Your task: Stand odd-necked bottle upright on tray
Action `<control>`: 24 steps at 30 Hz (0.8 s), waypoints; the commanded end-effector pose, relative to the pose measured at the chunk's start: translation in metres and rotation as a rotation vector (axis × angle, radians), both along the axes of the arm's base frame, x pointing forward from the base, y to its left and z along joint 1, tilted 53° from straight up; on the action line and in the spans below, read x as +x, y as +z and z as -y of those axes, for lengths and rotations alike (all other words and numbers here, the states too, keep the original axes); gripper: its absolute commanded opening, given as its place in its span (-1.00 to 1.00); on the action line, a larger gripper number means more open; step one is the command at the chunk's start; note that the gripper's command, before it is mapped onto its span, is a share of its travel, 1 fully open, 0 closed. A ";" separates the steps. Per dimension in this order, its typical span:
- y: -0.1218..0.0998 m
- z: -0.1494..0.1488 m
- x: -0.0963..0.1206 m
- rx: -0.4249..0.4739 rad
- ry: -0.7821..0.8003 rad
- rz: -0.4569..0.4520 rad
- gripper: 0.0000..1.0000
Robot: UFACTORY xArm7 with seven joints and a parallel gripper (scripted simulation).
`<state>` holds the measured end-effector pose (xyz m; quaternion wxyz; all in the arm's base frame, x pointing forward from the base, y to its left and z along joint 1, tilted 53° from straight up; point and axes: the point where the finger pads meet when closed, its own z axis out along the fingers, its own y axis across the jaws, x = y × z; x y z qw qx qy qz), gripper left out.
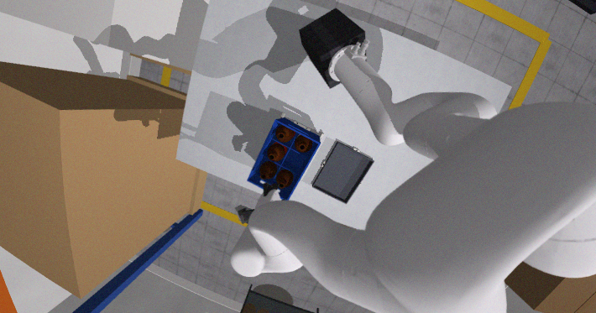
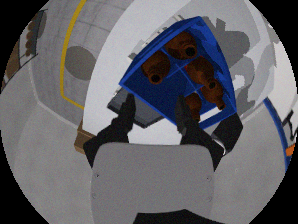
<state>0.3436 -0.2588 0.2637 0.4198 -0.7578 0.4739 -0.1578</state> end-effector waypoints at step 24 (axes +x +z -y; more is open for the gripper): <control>-0.014 -0.011 0.016 -0.001 -0.004 0.002 0.30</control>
